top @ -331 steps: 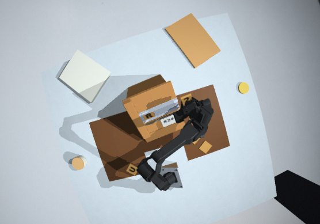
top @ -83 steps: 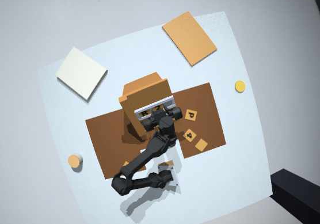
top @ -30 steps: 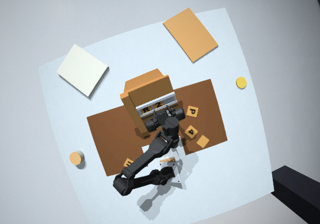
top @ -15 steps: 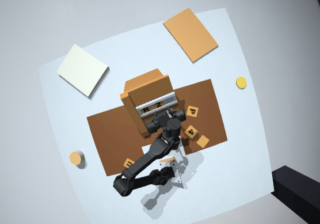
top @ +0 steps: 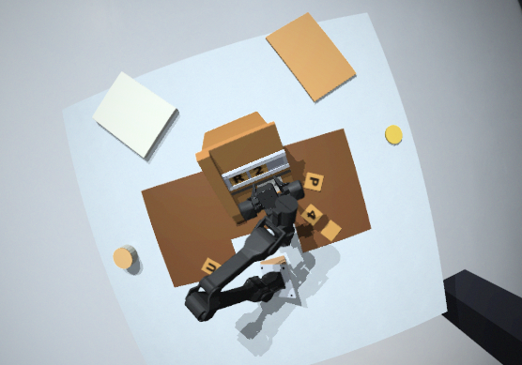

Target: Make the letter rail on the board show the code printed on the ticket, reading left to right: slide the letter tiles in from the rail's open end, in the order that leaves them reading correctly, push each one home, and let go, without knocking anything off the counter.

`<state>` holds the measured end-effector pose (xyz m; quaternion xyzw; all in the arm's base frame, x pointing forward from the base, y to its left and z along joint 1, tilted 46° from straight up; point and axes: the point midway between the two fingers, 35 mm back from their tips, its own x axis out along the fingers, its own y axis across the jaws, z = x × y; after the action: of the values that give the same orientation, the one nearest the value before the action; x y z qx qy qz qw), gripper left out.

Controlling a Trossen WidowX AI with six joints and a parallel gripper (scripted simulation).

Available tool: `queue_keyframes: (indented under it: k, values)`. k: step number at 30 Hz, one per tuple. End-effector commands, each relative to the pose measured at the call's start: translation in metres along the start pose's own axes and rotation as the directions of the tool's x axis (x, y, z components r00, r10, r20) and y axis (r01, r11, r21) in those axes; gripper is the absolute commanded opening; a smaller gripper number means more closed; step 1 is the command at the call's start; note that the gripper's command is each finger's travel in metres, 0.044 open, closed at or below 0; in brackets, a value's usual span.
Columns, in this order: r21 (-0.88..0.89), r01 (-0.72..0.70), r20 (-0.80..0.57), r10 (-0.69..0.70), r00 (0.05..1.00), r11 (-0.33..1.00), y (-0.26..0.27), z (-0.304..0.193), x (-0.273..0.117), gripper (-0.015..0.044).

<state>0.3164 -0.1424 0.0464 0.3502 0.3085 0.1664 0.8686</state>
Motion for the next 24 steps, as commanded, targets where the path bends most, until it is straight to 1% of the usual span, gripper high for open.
queue_keyframes:
  k: [1, 24]
  values:
    - [-0.008, -0.001, 0.004, 0.001, 1.0, 1.0, 0.0005, 0.0025, -0.0022, 0.0295]
    - [-0.008, -0.001, 0.004, 0.001, 1.0, 1.0, 0.001, 0.0049, -0.0056, 0.0295]
